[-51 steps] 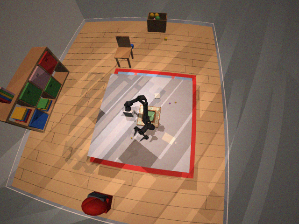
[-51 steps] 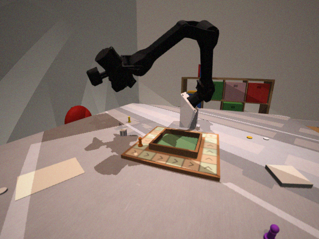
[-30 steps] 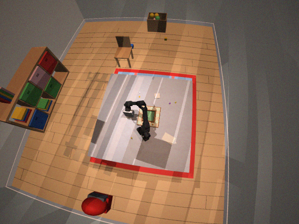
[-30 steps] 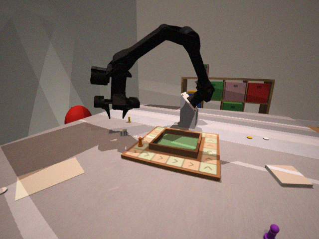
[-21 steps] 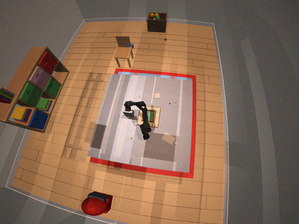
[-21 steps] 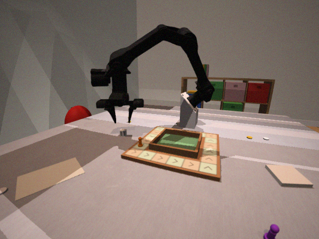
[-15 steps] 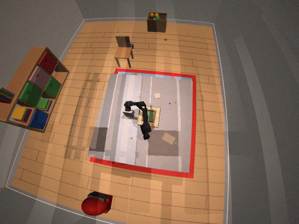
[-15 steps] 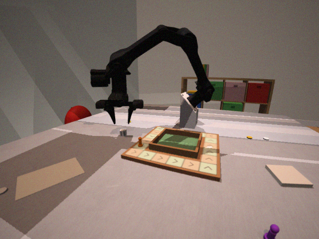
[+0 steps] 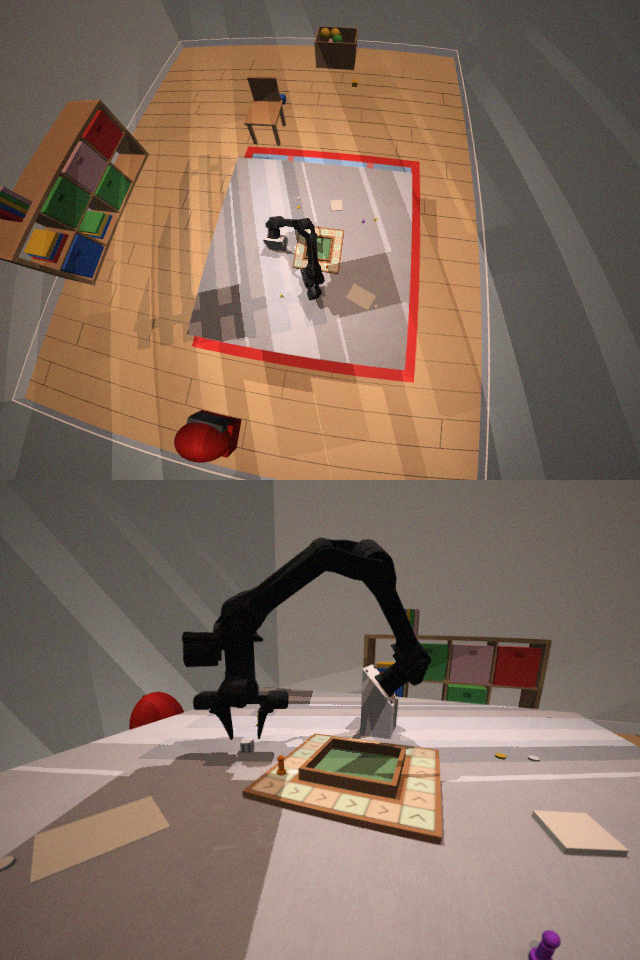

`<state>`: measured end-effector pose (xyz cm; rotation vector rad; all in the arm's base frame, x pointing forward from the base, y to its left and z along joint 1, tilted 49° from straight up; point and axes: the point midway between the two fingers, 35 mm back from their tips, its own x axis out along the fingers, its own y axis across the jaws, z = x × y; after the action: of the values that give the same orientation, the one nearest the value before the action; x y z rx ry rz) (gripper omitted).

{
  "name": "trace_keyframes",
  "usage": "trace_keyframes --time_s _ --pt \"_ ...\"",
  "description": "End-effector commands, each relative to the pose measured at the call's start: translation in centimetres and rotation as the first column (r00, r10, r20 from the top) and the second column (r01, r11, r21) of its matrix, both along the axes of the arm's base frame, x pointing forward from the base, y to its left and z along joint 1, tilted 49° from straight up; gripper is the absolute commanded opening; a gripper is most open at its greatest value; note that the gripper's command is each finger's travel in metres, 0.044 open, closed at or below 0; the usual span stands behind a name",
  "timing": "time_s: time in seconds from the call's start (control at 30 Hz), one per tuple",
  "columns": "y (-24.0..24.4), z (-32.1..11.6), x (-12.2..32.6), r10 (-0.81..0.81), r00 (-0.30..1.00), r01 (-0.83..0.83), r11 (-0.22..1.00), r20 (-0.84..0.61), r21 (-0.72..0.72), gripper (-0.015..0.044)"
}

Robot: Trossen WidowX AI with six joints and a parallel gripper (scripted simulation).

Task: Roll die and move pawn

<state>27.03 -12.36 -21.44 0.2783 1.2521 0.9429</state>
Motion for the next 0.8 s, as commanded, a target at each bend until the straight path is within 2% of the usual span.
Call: trace_keyframes --time_s 0.0,0.3,0.5,0.73,0.77 --pt "0.75 -0.5 -0.17 -0.004 1.0 0.005 1.0 -0.008 0.009 0.0275" --pt "1.69 -1.3 -0.17 -0.004 1.0 0.004 1.0 -0.006 0.01 0.0275" --pt "1.69 -1.3 -0.17 -0.004 1.0 0.004 1.0 -0.006 0.01 0.0118" --pt "1.69 -1.3 -0.17 -0.004 1.0 0.004 1.0 -0.006 0.01 0.0071" --pt "1.69 -1.3 -0.17 -0.004 1.0 0.004 1.0 -0.006 0.01 0.0045"
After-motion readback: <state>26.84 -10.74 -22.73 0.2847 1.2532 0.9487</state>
